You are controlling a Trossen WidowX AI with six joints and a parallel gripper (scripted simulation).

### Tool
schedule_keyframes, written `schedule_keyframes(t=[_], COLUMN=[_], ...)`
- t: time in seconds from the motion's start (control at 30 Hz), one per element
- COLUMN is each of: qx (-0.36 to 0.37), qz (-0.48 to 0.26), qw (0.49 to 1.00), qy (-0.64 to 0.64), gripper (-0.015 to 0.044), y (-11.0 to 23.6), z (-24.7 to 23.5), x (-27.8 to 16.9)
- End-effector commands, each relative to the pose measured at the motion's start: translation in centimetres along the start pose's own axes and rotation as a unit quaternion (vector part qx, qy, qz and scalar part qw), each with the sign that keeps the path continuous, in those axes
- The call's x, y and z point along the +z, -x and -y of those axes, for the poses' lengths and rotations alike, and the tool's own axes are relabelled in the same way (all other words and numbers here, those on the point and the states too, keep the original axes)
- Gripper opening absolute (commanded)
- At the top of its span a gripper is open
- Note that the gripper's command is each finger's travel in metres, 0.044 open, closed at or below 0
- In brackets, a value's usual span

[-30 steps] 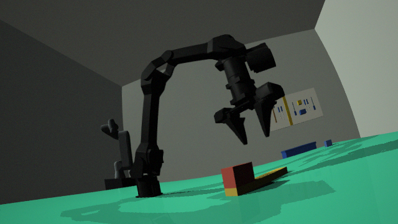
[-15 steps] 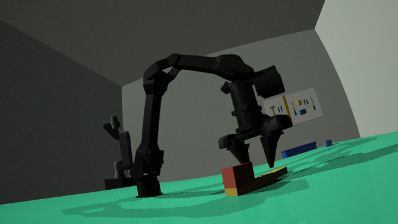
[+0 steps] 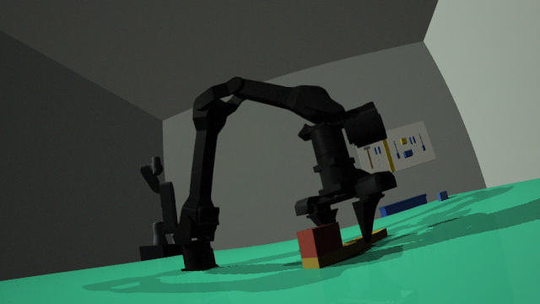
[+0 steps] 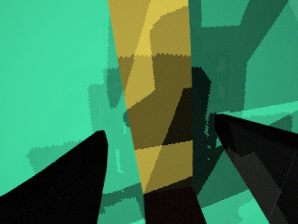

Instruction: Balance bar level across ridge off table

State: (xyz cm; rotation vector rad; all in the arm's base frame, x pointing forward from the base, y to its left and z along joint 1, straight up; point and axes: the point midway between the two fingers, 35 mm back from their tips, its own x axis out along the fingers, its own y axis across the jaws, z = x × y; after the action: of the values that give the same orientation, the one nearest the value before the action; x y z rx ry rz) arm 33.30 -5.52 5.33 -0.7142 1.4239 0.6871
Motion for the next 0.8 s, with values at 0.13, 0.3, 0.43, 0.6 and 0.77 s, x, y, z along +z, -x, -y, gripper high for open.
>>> schedule_keyframes(t=[0.13,0.3,0.43,0.6,0.77], qx=[0.001,0.001,0.002,0.002,0.002], qz=[-0.003,-0.003,-0.001,-0.001,-0.001], qw=[1.0,1.0,1.0,1.0,1.0], qy=[0.002,0.002,0.0,0.0,0.0], gripper=[0.0315,0.0315,0.0263,0.0151,0.0117], y=[-0.43,-0.43,-0.37,-0.37,-0.37], z=[-0.02,-0.02,-0.06,-0.06,-0.06], x=[-0.05,-0.05,-0.03,-0.03,-0.03])
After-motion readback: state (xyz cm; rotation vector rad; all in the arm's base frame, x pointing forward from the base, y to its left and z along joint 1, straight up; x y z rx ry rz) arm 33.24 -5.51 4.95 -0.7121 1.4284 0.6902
